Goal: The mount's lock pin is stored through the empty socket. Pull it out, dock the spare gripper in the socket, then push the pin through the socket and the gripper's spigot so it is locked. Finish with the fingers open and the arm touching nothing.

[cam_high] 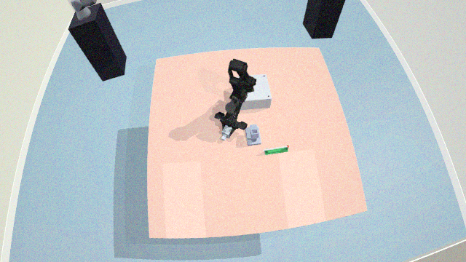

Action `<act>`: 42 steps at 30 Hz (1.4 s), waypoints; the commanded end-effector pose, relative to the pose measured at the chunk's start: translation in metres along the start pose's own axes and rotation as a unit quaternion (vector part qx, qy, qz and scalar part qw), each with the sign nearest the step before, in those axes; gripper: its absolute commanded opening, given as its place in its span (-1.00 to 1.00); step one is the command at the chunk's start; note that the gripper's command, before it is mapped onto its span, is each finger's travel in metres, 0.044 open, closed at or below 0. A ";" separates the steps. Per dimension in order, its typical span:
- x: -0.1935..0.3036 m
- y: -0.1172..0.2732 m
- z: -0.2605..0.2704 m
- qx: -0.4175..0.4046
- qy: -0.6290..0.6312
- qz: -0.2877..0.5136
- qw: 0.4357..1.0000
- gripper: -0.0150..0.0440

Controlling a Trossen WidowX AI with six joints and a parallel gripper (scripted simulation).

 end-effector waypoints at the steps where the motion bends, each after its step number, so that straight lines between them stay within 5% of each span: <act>1: 0.000 0.000 0.000 -0.001 0.001 0.001 1.000 -0.14; 5: -0.003 0.001 0.000 -0.001 0.001 0.001 1.000 -0.49; 42: -0.054 0.029 -0.006 0.000 0.001 -0.001 1.000 -0.49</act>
Point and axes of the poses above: the point midway between the two fingers, 35 mm back from their tips, its own y axis back along the fingers, its own z axis across the jaws, x = y × z, the point moved 2 cm from there along y, back along the fingers, and after that the axes turned 7 degrees about y, right-handed, at the moved point
